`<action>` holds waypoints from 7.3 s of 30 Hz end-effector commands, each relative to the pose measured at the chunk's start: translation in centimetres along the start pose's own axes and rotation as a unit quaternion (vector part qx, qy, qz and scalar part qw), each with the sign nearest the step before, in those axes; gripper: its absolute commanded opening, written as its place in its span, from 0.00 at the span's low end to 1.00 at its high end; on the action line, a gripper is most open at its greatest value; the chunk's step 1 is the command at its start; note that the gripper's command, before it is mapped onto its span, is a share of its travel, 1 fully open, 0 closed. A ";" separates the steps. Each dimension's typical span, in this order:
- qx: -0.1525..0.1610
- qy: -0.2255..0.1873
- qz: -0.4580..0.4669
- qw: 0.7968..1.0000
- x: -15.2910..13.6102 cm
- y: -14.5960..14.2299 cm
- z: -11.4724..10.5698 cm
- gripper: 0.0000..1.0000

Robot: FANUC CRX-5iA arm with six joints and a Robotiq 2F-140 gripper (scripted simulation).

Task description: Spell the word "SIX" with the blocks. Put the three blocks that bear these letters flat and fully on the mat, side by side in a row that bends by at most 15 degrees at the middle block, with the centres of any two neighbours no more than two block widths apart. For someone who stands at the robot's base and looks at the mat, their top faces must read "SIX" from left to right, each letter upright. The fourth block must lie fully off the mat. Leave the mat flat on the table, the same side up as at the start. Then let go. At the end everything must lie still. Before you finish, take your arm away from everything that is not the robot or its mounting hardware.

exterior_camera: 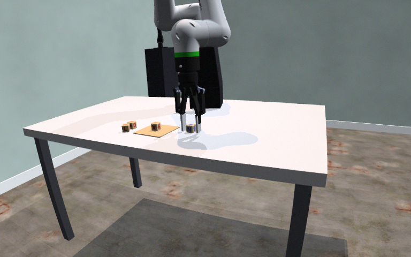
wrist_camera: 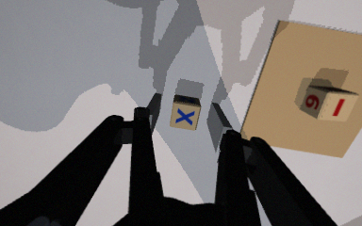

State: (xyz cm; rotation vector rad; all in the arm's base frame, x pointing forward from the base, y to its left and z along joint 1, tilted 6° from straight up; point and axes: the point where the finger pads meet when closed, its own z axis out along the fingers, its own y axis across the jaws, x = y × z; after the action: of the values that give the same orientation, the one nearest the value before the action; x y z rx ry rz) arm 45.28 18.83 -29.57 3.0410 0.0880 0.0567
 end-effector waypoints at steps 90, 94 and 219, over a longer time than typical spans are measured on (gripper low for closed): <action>0.000 0.000 -0.001 1.000 0.0 0.0 -10.0 0.16; 0.000 0.000 -0.027 1.000 0.3 0.6 -10.0 0.16; 0.000 0.000 -0.739 0.674 4.2 19.4 -0.9 0.16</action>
State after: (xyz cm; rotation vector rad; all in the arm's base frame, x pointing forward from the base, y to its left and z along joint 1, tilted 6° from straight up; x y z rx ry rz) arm 50.51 -0.13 -26.64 1.9879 2.3088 -0.0729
